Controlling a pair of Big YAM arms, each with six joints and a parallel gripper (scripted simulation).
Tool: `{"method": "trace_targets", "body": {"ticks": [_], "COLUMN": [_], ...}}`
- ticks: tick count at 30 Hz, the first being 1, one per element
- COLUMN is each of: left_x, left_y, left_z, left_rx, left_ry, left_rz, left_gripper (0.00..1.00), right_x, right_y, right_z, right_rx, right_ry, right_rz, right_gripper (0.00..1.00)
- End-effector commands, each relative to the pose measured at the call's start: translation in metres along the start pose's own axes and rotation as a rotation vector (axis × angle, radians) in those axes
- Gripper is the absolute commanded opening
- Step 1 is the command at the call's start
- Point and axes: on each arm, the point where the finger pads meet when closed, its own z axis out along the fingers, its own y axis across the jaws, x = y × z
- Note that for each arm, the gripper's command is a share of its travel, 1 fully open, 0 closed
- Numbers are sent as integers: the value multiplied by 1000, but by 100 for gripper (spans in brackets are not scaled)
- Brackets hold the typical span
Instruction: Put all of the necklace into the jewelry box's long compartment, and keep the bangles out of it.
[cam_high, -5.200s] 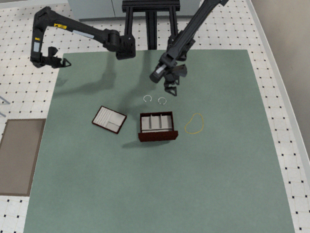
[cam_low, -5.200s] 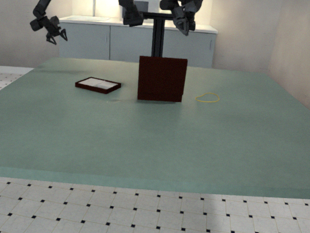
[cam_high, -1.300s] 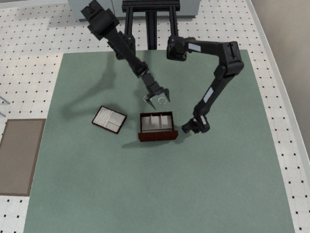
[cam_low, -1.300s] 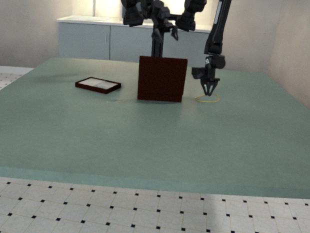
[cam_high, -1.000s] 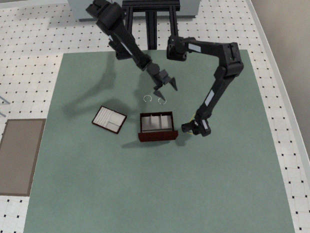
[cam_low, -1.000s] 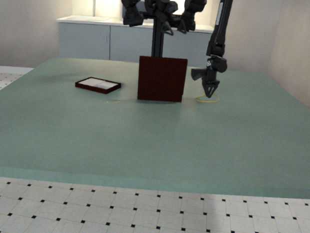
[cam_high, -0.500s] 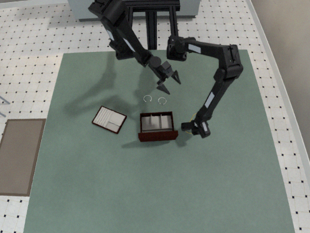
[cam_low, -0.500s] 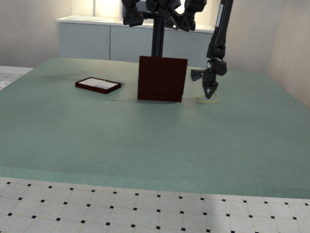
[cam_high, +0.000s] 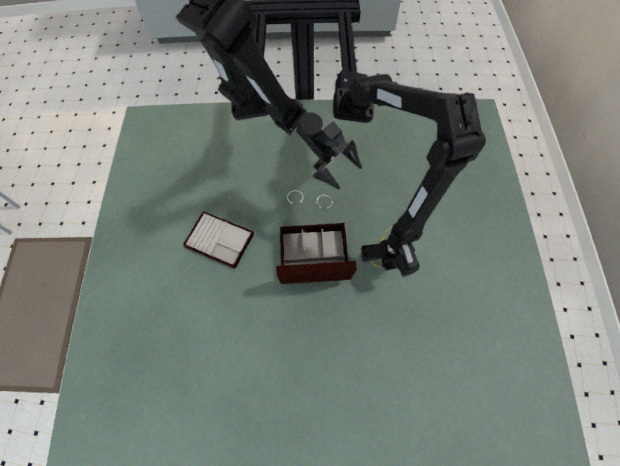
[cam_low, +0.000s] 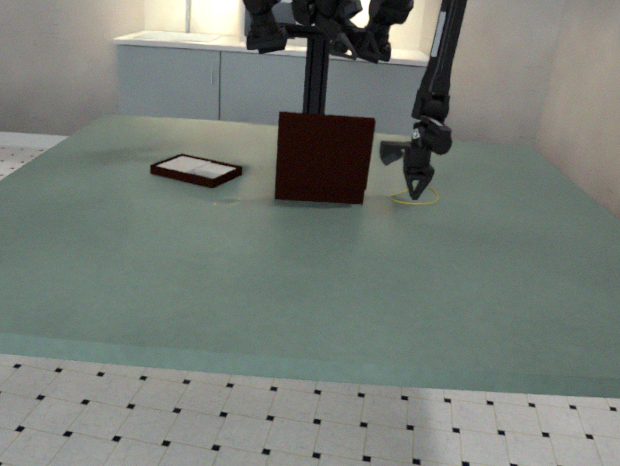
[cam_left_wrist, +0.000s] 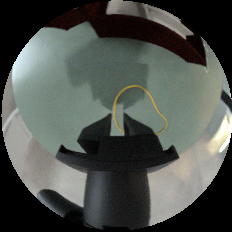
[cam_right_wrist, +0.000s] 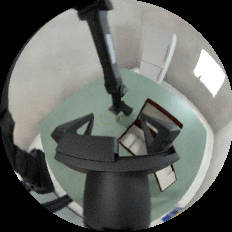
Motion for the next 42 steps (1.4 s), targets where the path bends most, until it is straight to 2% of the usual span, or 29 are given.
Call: {"method": "trace_targets", "body": {"ticks": [1,10,12,16,25,29,38,42], "left_x": [2,5,4,2,0,2,-4,-4], "left_y": [3,2,2,-3,-3,13,15,15], "left_z": [14,20,20,20,20,-2,-28,-52], "left_rx": [-11,-9,-9,2,3,-27,-29,-30], "left_ry": [5,6,6,2,1,6,6,6], "left_rz": [18,11,13,16,18,12,12,11], "left_gripper": [25,25,11,0,0,0,0,0], "right_x": [0,0,0,0,0,0,0,0], "right_y": [0,0,0,0,0,0,0,0], "right_z": [1,1,1,1,1,1,1,1], "right_rx": [2,2,2,2,2,2,2,2], "right_ry": [-3,-3,-3,-3,-3,-3,-3,-3], "right_rz": [-11,-11,-11,-11,-11,-11,-11,-11], "right_gripper": [100,100,100,100,100,100,100,100]}}
